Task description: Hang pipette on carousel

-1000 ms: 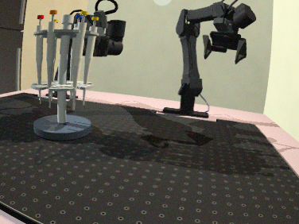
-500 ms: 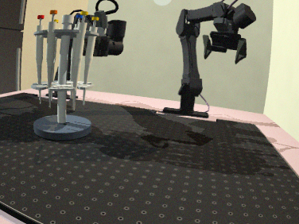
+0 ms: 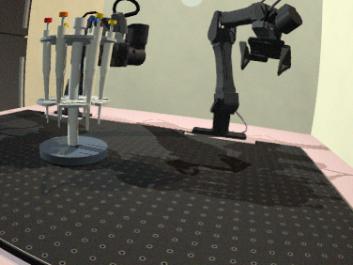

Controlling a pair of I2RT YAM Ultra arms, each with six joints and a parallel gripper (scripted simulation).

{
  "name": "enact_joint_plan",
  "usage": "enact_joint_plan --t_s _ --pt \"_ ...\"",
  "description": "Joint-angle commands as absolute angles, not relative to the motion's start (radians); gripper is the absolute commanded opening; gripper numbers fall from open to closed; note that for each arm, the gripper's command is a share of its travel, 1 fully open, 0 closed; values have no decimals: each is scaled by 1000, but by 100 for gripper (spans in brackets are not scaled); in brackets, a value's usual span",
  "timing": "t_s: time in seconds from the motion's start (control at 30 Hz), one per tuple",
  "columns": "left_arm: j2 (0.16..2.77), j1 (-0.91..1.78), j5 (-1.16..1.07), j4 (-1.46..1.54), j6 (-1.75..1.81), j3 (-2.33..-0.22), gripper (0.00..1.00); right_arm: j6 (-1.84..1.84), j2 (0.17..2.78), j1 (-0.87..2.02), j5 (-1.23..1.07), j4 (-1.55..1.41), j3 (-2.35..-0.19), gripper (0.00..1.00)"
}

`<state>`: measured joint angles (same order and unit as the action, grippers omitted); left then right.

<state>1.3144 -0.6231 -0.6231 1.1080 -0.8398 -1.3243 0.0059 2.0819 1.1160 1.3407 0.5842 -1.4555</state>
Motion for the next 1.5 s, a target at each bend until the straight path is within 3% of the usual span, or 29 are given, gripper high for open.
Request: enact_joint_plan --t_s 0.0,1.47 --pt "1316 -632 -644 1096 -847 -1340 100 5 2041 1118 1365 610 -1488 12" --pt "1316 -632 -644 1096 -847 -1340 100 14 2071 1118 1366 659 -1444 12"
